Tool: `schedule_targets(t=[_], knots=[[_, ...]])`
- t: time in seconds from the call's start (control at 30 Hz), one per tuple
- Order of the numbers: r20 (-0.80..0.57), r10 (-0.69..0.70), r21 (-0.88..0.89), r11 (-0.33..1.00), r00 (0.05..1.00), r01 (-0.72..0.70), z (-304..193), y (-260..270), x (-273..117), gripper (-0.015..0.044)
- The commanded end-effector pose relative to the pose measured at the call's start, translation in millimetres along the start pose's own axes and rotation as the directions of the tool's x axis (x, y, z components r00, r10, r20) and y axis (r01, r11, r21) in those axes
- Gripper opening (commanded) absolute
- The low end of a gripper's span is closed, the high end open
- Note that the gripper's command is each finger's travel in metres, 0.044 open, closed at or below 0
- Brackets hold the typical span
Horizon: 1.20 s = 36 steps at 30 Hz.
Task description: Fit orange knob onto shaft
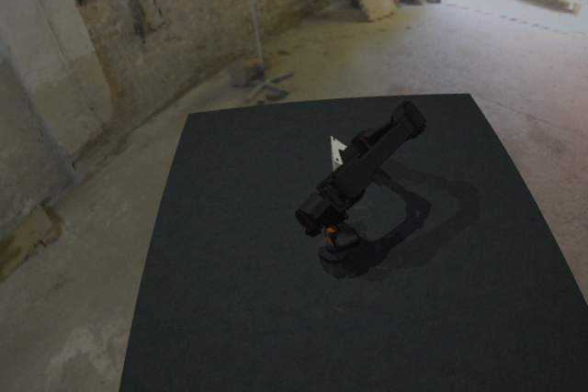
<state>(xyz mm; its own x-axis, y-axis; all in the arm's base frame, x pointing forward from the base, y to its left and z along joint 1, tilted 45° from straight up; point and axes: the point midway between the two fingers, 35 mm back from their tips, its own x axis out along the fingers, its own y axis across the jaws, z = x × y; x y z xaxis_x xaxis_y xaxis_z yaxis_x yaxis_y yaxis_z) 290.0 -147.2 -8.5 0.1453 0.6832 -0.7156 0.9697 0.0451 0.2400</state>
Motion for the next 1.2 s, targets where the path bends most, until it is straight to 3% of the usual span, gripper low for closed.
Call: schedule_targets(t=[0.0,1.17], knots=[[0.006,0.008,-0.117,0.993,1.0,-0.007,-0.3,2.6,-4.1,0.0],[0.006,0.008,-0.154,0.988,1.0,-0.006,1.0,1.4,-3.1,0.0]])
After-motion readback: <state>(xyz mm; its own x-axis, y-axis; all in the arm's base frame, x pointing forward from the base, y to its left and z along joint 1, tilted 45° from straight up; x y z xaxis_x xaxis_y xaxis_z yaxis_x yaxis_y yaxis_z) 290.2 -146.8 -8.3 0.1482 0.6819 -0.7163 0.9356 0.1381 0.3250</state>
